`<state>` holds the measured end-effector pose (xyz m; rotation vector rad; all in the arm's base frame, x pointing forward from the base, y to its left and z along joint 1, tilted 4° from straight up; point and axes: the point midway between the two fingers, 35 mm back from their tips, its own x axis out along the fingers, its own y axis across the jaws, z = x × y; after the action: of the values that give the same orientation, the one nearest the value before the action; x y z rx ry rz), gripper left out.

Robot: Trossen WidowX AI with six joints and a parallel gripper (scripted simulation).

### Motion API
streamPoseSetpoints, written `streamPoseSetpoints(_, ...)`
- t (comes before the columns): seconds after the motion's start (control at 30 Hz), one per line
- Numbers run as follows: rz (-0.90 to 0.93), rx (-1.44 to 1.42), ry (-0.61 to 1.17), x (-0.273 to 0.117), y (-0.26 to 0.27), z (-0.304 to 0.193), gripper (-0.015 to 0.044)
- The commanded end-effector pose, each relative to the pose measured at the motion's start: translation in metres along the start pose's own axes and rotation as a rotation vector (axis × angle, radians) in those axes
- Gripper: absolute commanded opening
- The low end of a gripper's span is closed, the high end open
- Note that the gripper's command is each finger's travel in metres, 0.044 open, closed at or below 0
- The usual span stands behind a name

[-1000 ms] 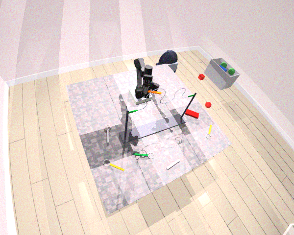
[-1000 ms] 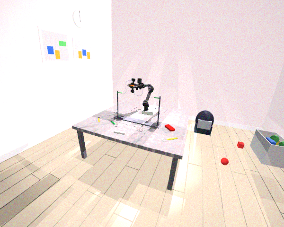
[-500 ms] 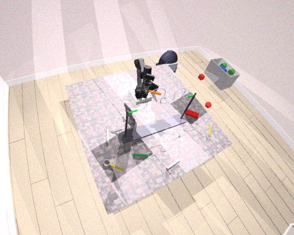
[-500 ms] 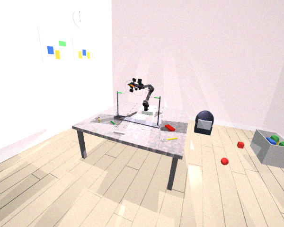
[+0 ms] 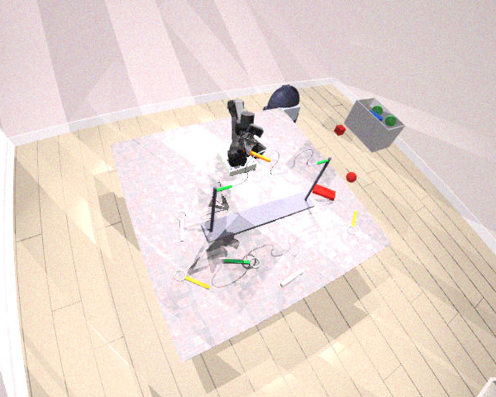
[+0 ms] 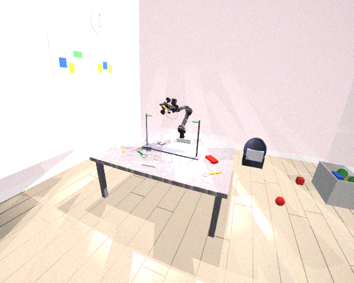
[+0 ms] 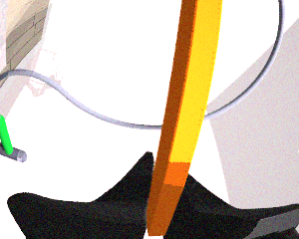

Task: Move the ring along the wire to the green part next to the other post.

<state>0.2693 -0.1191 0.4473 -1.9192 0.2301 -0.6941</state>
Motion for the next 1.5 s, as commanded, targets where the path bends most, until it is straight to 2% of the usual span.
streamPoseSetpoints(0.0,-0.020,-0.044,-0.006,0.000,0.001,0.000,-0.0150)
streamPoseSetpoints(0.63,0.014,0.017,0.004,-0.002,0.028,-0.003,-0.0150)
streamPoseSetpoints(1.47,0.279,0.481,0.068,-0.024,0.107,0.018,-0.0150)
